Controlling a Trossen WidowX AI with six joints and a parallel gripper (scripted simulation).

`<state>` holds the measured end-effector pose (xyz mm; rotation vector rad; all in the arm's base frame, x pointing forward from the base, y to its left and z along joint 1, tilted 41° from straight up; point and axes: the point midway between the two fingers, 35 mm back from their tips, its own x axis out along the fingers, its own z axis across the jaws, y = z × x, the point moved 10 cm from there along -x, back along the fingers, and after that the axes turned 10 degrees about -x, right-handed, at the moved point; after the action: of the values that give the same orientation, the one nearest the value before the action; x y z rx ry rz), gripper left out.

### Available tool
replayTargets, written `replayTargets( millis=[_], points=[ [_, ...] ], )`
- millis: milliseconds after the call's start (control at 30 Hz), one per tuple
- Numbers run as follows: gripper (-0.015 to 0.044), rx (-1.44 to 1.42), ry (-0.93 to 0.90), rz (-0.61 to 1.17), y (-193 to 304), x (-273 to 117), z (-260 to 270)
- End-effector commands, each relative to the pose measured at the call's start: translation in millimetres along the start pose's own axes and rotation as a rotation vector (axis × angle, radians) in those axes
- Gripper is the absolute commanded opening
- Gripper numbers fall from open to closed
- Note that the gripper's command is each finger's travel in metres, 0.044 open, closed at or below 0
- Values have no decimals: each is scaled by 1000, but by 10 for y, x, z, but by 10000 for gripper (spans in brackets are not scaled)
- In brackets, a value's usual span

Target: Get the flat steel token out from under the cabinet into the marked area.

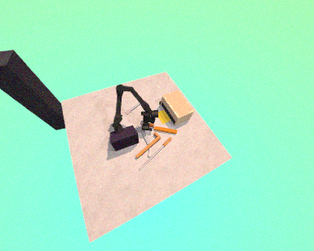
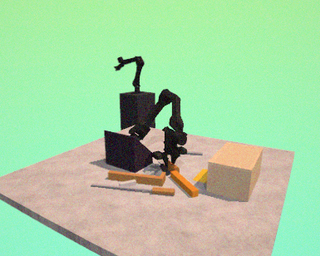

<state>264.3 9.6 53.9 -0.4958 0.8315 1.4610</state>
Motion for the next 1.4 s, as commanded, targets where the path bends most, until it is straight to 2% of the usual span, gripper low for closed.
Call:
replayTargets(
  millis=[0, 1367],
  points=[
    [0, 6, 13, -5, -36, -8, -80],
    [0, 6, 16, -6, -81, -18, -607]
  ],
)
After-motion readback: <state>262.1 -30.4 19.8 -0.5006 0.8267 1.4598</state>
